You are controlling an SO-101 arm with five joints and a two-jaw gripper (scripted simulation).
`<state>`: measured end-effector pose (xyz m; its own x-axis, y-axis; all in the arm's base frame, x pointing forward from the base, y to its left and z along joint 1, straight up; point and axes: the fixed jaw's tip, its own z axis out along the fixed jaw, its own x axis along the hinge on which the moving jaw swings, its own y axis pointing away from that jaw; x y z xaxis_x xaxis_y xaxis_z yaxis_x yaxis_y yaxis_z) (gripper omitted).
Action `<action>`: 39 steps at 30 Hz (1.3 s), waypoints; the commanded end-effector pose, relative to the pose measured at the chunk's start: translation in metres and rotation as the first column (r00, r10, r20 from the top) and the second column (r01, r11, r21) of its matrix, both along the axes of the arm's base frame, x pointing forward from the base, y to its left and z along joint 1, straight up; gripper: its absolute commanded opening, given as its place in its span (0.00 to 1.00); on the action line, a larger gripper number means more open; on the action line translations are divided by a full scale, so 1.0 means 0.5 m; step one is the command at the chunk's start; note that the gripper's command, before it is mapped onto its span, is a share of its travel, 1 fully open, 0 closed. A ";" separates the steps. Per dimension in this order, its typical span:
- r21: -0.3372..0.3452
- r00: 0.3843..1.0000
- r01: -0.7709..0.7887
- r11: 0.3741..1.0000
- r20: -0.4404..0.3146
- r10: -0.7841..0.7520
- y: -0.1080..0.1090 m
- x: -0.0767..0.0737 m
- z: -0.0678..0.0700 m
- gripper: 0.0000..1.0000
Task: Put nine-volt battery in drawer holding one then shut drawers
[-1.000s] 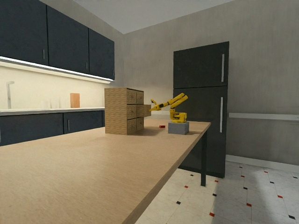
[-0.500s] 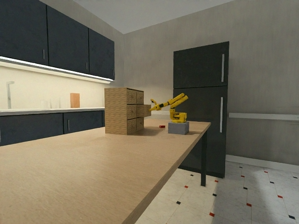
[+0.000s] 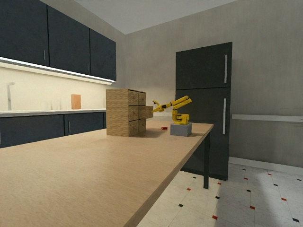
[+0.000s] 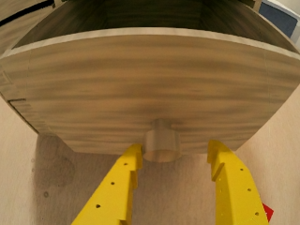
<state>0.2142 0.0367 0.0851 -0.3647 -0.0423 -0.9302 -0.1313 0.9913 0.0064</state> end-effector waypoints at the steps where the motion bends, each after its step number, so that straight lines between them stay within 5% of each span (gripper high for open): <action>1: -0.017 0.999 -0.001 1.000 -0.041 0.000 -0.003 -0.010 0.003 0.21; 23: -0.061 0.979 -0.019 0.998 -0.202 0.007 -0.013 -0.082 0.002 0.21; 39: -0.061 0.979 -0.020 0.998 -0.203 0.007 -0.013 -0.083 0.002 0.21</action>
<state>0.1728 0.0311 0.0835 -0.5524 -0.1004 -0.8275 -0.1478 0.9888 -0.0213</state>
